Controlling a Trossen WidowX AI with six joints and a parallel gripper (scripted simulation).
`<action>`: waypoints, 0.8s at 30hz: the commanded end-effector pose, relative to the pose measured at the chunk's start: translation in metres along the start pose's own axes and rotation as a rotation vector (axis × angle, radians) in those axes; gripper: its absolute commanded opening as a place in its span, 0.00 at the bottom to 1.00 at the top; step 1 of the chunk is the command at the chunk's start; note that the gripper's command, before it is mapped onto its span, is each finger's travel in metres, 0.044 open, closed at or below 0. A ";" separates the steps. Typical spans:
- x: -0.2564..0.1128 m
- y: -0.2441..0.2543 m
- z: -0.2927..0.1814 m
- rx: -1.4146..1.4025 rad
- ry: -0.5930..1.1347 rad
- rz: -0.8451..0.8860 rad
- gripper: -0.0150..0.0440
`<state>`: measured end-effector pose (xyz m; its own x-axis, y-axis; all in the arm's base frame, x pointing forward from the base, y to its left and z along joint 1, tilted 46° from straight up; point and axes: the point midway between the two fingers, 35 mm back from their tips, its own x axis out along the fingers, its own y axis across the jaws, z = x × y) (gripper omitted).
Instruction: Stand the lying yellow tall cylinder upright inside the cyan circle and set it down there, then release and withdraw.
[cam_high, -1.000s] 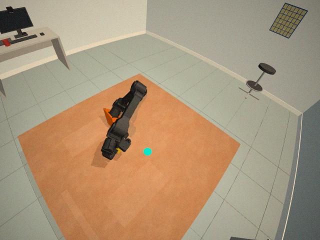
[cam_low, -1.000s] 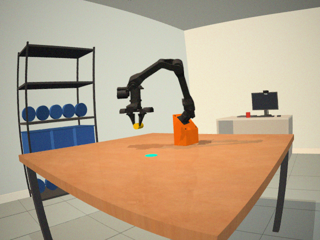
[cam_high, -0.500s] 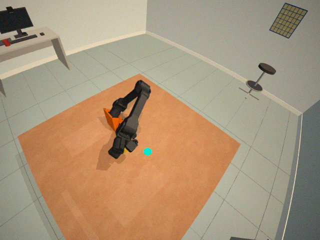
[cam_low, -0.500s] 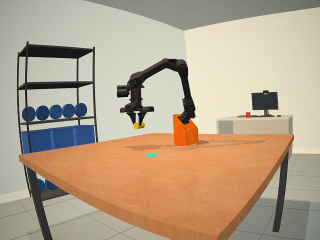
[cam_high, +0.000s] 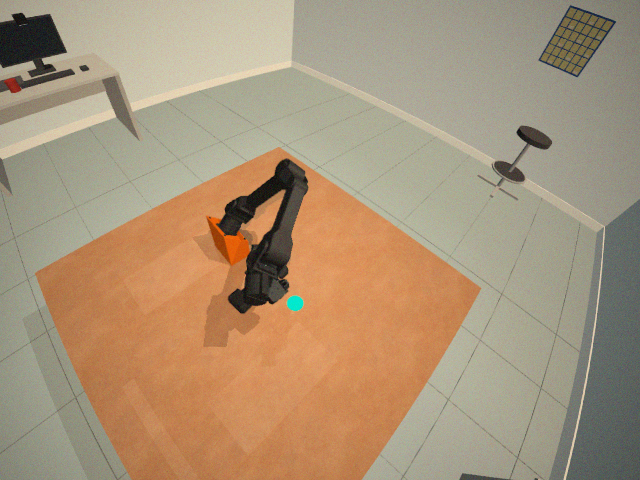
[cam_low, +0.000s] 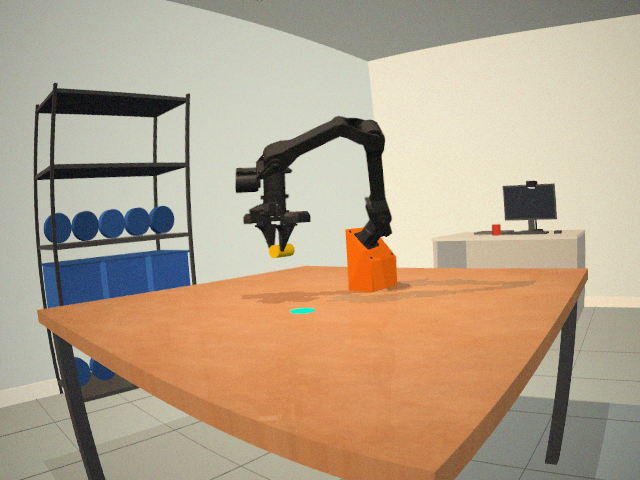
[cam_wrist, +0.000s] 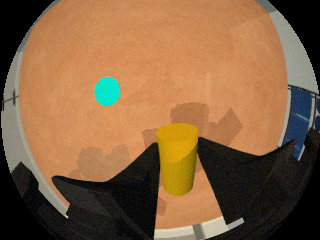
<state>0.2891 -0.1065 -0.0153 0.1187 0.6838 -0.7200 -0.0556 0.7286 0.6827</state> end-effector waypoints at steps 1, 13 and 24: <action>-0.005 0.008 0.008 0.026 -0.012 -0.005 0.43; -0.007 0.034 0.023 0.149 -0.010 0.003 0.43; -0.008 0.059 0.035 0.260 -0.007 0.012 0.43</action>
<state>0.3149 -0.0720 0.0270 0.1148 0.6938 -0.7110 0.1833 0.6886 0.7015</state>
